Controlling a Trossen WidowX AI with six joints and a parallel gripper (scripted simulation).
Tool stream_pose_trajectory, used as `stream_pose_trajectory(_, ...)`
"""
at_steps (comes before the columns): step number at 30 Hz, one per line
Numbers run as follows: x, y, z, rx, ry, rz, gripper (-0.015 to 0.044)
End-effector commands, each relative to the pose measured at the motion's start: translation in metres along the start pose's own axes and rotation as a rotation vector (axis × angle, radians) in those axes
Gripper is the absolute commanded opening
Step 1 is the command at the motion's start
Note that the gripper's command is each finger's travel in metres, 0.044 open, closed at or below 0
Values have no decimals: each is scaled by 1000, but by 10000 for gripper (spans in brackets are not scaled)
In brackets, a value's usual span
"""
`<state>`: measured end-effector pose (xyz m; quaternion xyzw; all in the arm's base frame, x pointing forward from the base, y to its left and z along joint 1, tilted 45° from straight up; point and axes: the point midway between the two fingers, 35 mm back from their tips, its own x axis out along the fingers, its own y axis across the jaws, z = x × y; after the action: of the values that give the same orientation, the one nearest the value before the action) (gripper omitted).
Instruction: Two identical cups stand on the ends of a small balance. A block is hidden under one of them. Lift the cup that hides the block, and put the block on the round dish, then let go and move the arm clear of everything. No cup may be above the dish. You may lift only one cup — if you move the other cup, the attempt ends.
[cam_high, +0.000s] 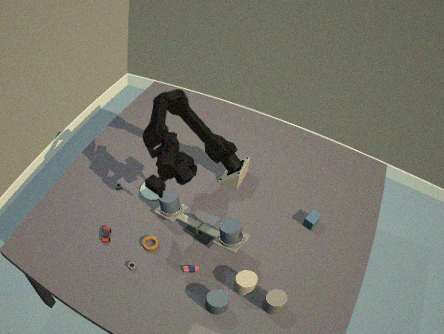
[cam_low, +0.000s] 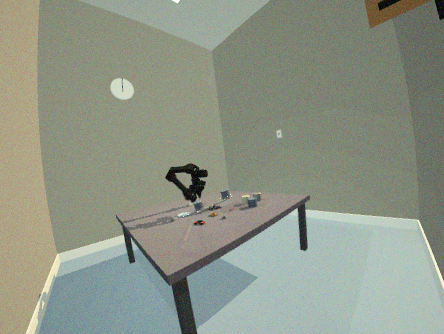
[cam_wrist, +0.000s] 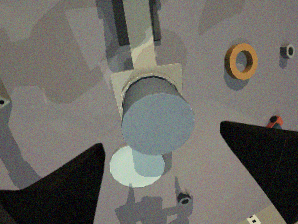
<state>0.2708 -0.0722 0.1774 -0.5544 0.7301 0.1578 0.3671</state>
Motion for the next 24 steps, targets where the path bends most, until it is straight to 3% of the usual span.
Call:
stream_pose_trajectory(1,4,-1,-1,-8,-7,4,440)
stream_pose_trajectory(24,42,-2,-1,-7,-8,2,440)
